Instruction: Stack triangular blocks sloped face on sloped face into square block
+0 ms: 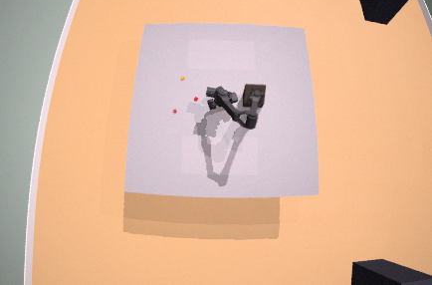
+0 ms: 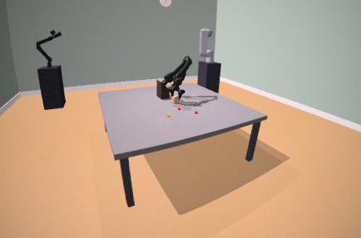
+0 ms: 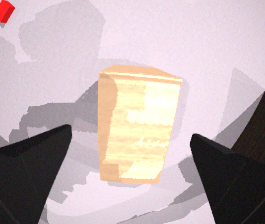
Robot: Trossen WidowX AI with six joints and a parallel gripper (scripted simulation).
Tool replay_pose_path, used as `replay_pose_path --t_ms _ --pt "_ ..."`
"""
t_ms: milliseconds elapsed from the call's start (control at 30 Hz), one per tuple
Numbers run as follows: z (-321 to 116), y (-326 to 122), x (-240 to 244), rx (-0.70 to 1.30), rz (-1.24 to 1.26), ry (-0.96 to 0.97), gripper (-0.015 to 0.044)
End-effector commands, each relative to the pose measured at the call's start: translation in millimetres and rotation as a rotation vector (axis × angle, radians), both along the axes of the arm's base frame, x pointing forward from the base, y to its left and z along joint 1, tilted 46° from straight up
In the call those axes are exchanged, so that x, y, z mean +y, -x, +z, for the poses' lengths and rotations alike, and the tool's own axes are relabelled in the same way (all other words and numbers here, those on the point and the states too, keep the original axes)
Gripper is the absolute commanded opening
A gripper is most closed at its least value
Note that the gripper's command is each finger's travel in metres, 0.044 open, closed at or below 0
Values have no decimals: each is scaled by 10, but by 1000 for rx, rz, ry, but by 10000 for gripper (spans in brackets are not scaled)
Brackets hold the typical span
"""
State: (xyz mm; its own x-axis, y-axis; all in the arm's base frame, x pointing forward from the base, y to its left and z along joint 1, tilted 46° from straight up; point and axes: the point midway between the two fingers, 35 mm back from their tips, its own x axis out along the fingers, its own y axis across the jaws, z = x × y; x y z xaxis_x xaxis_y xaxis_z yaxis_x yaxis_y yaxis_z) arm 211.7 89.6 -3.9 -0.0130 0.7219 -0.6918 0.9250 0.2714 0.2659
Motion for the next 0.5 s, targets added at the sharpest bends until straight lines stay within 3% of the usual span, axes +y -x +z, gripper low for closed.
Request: replay_pose_path --t_ms 0,233,467 --pt "94 -50 -134 -7 -3 11 440" --pt "728 -24 -774 -5 0 7 440" --pt "703 -53 -775 -9 -17 7 440"
